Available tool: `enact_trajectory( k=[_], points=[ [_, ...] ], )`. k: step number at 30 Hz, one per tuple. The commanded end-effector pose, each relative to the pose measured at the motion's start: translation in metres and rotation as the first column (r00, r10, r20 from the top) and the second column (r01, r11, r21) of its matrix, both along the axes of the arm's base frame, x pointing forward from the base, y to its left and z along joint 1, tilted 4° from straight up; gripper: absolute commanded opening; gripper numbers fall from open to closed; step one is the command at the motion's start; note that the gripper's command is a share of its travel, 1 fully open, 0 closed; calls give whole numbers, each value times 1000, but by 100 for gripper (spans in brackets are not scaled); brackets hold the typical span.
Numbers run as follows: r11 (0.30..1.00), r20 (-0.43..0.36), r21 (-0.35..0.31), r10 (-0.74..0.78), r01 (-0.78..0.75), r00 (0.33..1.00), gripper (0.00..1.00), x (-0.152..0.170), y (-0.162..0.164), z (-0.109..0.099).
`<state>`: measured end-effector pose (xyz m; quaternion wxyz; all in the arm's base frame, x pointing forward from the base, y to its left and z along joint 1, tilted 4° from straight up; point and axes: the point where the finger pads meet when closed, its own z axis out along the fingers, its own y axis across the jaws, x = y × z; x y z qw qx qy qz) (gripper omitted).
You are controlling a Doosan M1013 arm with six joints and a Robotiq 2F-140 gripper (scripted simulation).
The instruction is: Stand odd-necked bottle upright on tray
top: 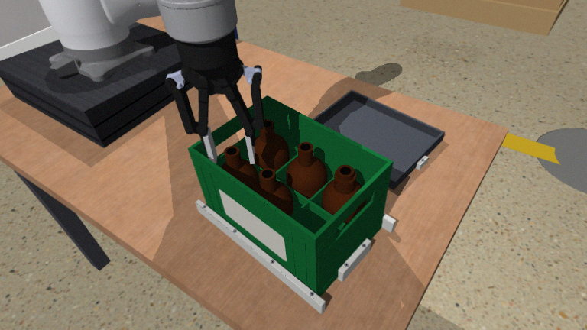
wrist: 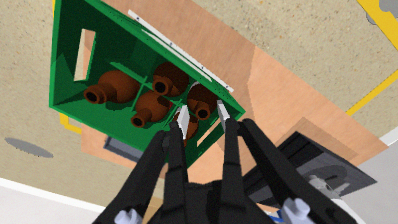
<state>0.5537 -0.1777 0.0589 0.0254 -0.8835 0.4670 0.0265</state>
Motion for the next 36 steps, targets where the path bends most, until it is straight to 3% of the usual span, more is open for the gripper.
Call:
enact_trajectory(
  k=[1,12,27,36],
  points=[
    [1000,0,0,0,0,1000,38,0,0,2],
    [1000,0,0,0,0,1000,38,0,-1,19],
    [1000,0,0,0,0,1000,38,2,-5,69],
    [1000,0,0,0,0,1000,38,2,-6,82]
  ],
)
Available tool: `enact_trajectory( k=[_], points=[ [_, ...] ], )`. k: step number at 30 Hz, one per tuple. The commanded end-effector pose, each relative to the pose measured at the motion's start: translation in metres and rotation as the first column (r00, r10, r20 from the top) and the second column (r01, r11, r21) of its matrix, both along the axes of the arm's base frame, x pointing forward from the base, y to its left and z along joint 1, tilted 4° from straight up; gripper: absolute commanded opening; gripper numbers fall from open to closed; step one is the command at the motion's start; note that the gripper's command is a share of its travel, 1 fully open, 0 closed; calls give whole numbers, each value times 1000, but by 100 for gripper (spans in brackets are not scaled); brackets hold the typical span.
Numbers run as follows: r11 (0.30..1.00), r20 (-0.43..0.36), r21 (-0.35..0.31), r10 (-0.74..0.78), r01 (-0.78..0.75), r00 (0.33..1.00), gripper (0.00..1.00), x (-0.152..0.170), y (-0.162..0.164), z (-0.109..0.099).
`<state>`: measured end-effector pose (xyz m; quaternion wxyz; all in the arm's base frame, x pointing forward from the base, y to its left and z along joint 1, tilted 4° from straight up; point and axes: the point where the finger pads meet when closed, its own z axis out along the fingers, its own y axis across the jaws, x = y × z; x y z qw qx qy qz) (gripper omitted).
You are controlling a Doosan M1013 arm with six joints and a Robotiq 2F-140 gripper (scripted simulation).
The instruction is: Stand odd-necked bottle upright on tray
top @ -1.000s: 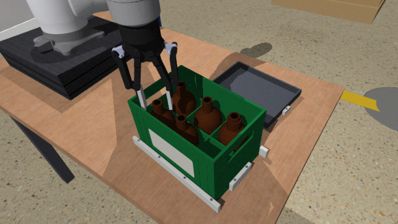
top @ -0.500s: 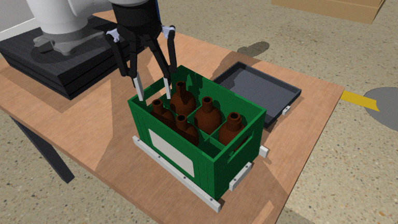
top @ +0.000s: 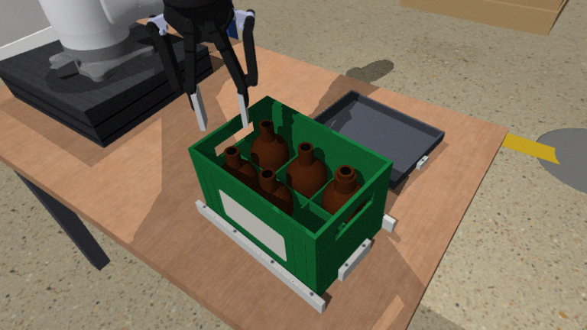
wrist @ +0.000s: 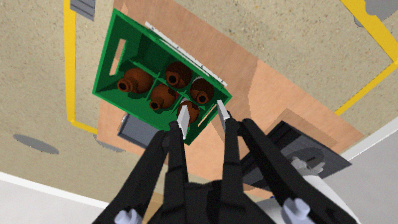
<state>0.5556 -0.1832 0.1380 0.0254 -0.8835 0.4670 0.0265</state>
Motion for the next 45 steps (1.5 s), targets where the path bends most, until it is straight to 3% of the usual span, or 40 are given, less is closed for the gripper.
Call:
enact_trajectory(
  k=[1,7,8,45],
  points=[
    [1000,0,0,0,0,1000,38,0,0,4],
    [1000,0,0,0,0,1000,38,0,0,6],
    [1000,0,0,0,0,1000,0,0,0,6],
    [1000,0,0,0,0,1000,0,1,6,6]
  ],
)
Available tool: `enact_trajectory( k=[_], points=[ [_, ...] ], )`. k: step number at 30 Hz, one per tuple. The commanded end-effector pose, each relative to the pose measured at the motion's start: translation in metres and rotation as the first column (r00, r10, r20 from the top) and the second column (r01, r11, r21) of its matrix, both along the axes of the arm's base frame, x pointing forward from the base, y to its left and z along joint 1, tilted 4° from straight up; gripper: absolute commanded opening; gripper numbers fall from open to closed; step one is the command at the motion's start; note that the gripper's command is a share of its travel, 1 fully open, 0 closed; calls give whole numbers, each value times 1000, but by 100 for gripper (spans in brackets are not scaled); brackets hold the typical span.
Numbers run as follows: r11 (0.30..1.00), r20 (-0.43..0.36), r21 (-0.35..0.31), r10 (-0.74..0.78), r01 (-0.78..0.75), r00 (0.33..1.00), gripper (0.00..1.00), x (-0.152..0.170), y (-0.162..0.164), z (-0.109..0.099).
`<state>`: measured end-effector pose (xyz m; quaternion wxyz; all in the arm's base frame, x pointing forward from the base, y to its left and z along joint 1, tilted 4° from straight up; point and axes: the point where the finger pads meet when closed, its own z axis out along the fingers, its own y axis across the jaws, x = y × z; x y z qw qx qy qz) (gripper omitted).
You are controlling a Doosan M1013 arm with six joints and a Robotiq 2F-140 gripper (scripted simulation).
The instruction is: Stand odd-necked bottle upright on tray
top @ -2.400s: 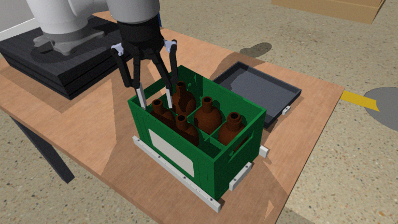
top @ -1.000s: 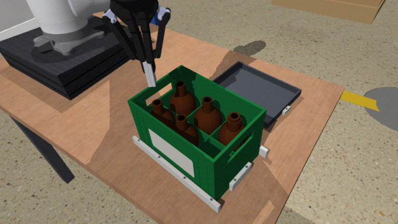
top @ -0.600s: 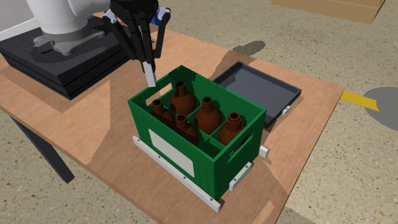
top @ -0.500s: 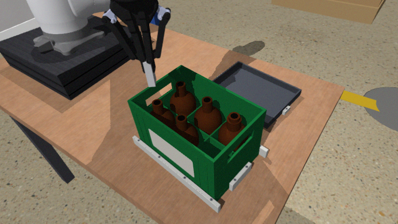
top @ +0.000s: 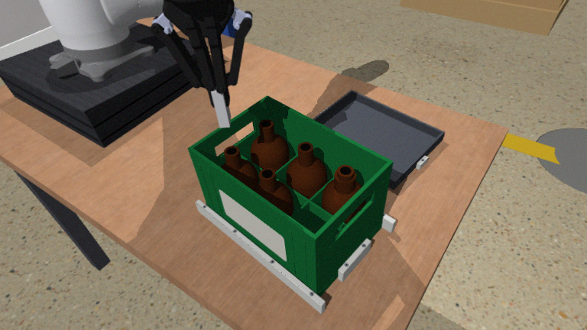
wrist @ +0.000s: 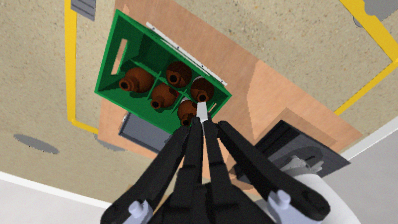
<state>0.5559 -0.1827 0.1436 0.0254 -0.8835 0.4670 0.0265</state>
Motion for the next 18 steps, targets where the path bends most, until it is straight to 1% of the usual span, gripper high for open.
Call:
enact_trajectory(
  k=[1,3,7,11,12,18],
  points=[
    [1000,0,0,0,0,1000,0,3,17,1],
    [1000,0,0,0,0,1000,0,8,48,3],
    [1000,0,0,0,0,1000,0,11,81,5],
    [1000,0,0,0,0,1000,0,11,84,6],
    [1000,0,0,0,0,1000,38,11,84,6],
    [1000,0,0,0,0,1000,38,11,84,6]
  ],
)
